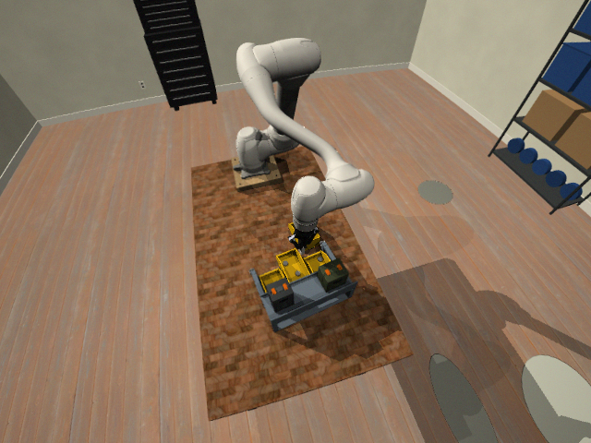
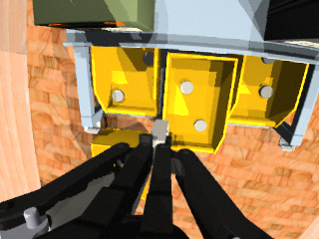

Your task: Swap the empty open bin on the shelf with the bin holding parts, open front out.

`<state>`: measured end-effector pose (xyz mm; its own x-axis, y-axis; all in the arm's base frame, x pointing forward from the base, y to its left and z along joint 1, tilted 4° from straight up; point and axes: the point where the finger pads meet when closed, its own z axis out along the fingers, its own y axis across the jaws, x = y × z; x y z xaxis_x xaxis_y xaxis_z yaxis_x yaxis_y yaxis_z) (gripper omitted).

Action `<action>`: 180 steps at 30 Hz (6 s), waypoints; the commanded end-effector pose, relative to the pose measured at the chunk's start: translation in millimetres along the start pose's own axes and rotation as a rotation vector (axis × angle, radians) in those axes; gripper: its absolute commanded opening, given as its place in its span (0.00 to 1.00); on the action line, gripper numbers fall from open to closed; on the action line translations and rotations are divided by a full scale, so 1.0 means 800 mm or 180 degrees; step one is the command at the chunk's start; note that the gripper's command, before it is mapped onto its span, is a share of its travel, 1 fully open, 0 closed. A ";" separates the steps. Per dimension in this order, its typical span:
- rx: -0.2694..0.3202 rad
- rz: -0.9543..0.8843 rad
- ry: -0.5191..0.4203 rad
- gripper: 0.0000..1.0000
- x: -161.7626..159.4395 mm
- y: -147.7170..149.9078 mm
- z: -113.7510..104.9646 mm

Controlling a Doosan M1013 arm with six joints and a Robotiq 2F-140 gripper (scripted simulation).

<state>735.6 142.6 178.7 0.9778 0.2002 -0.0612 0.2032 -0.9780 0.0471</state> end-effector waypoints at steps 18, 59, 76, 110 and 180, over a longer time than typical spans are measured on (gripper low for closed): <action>0.0007 -0.0010 0.0016 0.10 0.002 -0.003 -0.007; -0.0284 -0.5003 0.0280 0.10 -0.147 0.056 0.041; -0.0284 -0.5003 0.0280 0.10 -0.147 0.056 0.041; -0.0284 -0.5004 0.0280 0.10 -0.143 0.056 0.077; -0.0284 -0.5004 0.0280 0.10 -0.132 0.057 0.180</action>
<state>637.8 71.3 48.0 -0.2080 0.9770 -0.0462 0.9760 0.2105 0.0559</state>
